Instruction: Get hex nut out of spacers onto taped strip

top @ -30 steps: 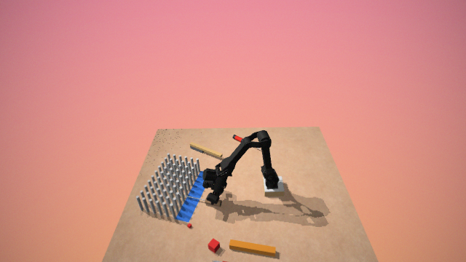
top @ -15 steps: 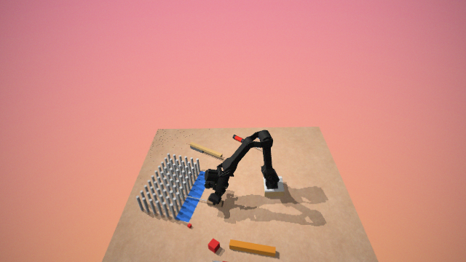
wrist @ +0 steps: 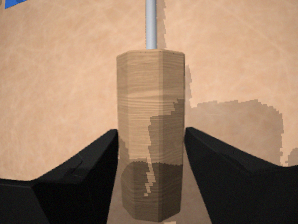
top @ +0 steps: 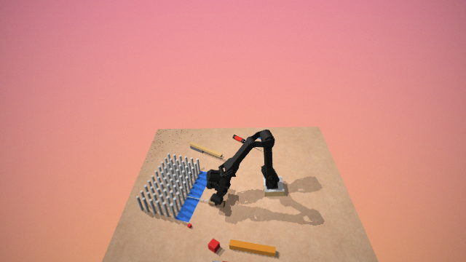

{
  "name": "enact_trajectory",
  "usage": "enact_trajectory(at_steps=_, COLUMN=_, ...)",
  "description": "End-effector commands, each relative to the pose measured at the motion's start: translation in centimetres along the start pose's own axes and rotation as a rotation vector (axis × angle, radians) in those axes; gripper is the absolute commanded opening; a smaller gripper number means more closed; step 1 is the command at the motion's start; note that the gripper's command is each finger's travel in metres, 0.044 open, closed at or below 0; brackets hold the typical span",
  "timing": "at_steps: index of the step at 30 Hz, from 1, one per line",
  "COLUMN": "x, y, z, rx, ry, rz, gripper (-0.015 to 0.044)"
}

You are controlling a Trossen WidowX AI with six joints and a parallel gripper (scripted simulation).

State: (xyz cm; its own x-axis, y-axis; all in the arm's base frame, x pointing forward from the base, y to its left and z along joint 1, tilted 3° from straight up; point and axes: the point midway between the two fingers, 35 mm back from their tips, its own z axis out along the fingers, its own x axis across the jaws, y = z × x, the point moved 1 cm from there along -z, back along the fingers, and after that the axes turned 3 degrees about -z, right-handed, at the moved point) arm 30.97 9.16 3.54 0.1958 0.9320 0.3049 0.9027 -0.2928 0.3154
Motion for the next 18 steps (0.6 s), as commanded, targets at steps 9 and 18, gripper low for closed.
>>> enact_trajectory(at_steps=9, x=0.0, y=-1.0, z=-0.3, rx=0.002, ry=-0.001, rz=0.004, gripper=0.0000)
enact_trajectory(at_steps=18, x=0.1, y=-1.7, z=-0.5, rx=0.005, ry=-0.002, rz=0.004, gripper=0.0000)
